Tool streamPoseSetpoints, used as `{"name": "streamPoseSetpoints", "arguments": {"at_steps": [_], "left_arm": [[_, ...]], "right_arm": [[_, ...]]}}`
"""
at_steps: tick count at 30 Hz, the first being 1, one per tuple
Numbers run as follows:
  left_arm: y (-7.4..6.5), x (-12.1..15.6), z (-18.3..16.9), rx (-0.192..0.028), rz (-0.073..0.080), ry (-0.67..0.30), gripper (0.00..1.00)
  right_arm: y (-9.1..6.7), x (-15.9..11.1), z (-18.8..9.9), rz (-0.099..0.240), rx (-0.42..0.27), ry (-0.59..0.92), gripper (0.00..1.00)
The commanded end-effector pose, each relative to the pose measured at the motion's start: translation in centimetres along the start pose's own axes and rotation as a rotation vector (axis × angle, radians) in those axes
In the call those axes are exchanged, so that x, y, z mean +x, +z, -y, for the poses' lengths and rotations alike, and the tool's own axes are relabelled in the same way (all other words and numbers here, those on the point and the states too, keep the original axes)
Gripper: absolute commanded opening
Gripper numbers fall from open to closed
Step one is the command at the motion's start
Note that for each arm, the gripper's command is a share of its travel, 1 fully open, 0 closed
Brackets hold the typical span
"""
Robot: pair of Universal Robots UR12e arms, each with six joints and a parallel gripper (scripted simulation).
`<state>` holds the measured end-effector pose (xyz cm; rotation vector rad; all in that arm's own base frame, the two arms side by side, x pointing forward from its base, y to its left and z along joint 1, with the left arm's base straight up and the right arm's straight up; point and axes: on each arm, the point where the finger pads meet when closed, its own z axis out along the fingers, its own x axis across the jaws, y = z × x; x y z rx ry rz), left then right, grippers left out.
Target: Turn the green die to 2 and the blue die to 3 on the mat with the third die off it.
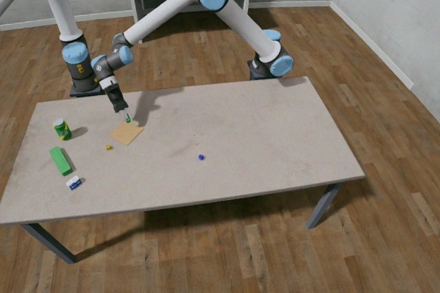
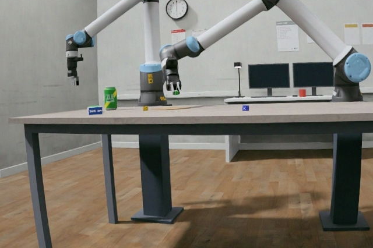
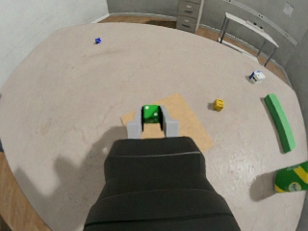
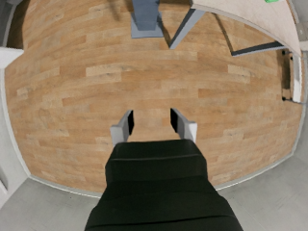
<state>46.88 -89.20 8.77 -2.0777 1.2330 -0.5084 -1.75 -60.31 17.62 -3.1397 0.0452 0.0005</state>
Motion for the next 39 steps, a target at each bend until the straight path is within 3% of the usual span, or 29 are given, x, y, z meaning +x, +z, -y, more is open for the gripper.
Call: {"name": "streamPoseSetpoints", "arguments": {"at_steps": [1, 39], "left_arm": [[0.1, 0.1, -0.1, -0.001, -0.002, -0.002, 0.40], [3.7, 0.1, -3.7, -0.001, -0.002, -0.002, 0.40]], "right_arm": [[-0.1, 0.0, -0.1, 0.000, -0.002, 0.000, 1.00], [-0.1, 0.0, -0.1, 0.000, -0.002, 0.000, 1.00]]}}
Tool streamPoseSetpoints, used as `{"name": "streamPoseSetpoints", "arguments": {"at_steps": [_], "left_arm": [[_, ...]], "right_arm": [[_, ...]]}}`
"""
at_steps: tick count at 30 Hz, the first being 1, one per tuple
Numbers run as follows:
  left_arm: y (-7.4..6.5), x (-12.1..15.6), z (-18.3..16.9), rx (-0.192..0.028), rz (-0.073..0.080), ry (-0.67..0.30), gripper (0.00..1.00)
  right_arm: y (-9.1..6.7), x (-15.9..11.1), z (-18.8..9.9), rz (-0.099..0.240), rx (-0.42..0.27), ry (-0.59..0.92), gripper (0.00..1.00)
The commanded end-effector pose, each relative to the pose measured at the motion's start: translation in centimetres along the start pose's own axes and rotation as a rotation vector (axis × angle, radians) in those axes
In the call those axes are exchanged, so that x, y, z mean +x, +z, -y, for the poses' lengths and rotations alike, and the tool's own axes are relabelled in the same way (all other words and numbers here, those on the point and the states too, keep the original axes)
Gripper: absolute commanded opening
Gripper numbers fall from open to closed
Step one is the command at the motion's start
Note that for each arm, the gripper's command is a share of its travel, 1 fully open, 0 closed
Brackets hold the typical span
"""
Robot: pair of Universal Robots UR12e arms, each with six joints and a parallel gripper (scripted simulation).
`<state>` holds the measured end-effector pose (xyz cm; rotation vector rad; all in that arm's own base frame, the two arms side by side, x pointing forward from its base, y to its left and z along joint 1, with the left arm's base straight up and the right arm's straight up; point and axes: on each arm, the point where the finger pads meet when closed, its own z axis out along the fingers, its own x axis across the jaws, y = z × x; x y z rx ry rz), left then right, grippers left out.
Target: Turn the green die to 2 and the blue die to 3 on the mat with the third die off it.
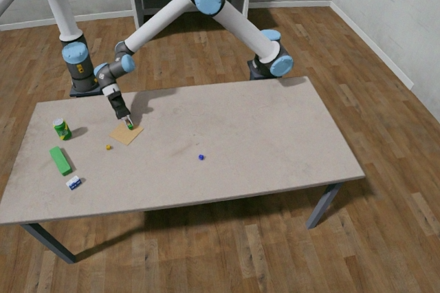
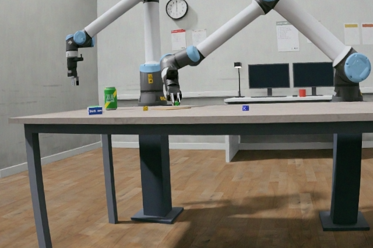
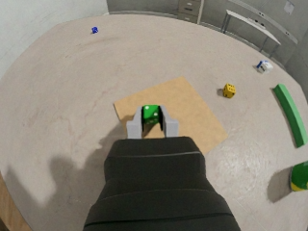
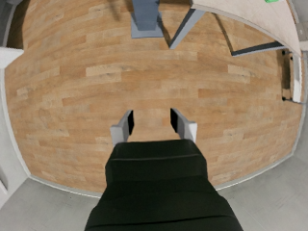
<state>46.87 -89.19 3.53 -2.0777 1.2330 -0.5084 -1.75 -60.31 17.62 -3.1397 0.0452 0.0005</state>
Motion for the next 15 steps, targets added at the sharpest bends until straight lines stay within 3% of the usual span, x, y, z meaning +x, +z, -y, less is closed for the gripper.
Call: {"name": "streamPoseSetpoints", "arguments": {"at_steps": [1, 15], "left_arm": [[-0.04, 0.08, 0.00, -0.001, -0.002, -0.002, 0.40], [0.20, 0.08, -0.24, -0.001, -0.002, -0.002, 0.40]], "right_arm": [[-0.08, 0.02, -0.06, 0.000, -0.002, 0.000, 1.00], [-0.08, 0.02, -0.06, 0.000, -0.002, 0.000, 1.00]]}}
